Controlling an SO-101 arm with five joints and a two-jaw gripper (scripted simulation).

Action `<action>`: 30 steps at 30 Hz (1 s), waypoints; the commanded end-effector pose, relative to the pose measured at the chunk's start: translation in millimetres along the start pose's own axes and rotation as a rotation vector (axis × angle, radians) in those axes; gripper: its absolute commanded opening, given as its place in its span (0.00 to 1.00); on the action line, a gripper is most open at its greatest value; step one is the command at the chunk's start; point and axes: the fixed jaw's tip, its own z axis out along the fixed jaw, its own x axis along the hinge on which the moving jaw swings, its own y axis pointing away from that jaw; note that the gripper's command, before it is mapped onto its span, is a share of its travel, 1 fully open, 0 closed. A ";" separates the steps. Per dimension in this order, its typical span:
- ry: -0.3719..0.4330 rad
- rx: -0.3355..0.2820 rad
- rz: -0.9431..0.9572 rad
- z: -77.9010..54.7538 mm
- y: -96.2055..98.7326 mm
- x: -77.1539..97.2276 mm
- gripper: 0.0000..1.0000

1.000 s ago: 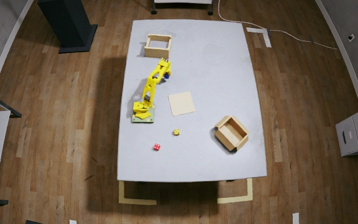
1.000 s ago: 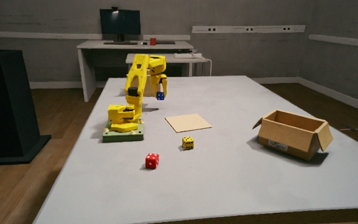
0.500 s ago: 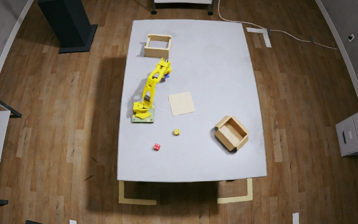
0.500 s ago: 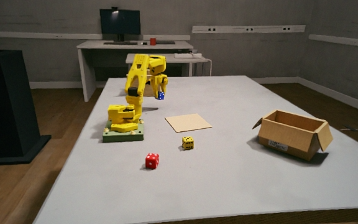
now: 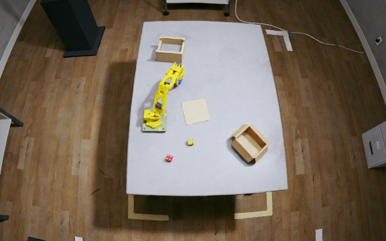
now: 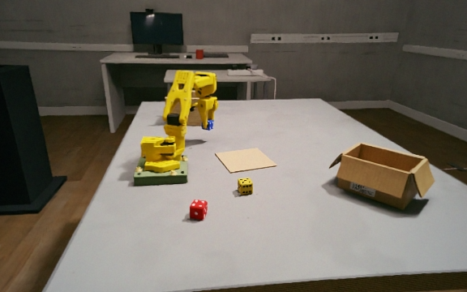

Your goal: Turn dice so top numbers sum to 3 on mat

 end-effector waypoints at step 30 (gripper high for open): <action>-0.004 0.029 -0.115 -4.4 -0.2 1.8 0.00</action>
